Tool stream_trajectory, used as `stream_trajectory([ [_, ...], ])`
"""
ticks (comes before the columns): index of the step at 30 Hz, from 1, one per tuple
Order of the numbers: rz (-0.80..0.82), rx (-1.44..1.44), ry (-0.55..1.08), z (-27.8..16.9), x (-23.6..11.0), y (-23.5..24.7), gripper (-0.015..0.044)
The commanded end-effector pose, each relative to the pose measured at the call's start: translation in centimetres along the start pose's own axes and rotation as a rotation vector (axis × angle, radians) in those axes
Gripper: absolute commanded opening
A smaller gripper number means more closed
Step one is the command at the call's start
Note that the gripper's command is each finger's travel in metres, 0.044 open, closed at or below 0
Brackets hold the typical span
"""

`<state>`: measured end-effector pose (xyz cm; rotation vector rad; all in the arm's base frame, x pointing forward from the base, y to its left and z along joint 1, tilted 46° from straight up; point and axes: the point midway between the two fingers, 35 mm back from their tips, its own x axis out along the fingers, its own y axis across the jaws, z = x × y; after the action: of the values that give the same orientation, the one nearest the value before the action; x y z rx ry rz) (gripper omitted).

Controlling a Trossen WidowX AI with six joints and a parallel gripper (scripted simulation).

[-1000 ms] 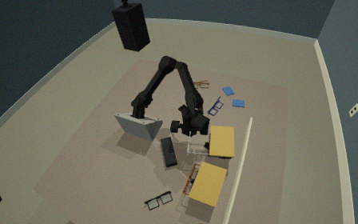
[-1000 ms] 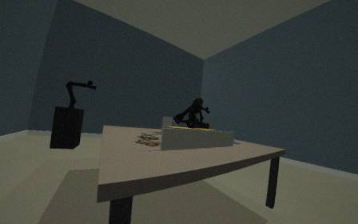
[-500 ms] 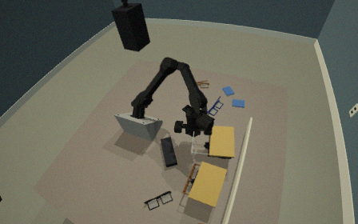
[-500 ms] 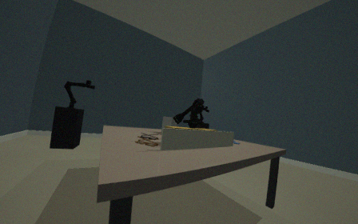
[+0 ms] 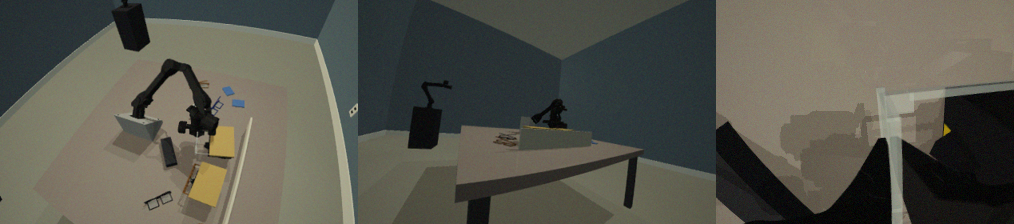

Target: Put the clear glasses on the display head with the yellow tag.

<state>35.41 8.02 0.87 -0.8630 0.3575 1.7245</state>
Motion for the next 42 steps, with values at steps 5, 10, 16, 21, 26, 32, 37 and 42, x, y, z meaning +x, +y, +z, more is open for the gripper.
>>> stream_trajectory([
  [5, -0.008, 0.002, -0.002, 0.1, -0.2, -1.3, 0.0000],
  [10, -0.008, 0.002, -0.002, 0.1, -0.1, -2.0, 0.0000],
  [16, -0.008, 0.002, -0.002, 0.1, 0.0, -2.8, 0.0000],
  [21, -0.008, 0.001, -0.002, 0.1, 0.0, -3.2, 0.0000],
  [26, -0.008, 0.001, -0.002, 0.1, 0.0, -3.4, 0.0000],
  [32, -0.008, 0.001, -0.002, 0.1, 0.0, -3.5, 0.0000],
  [37, -0.008, 0.001, -0.002, 0.1, 0.0, -3.5, 0.0000],
  [42, -0.008, 0.001, -0.006, 0.1, 0.0, -3.5, 0.0000],
])
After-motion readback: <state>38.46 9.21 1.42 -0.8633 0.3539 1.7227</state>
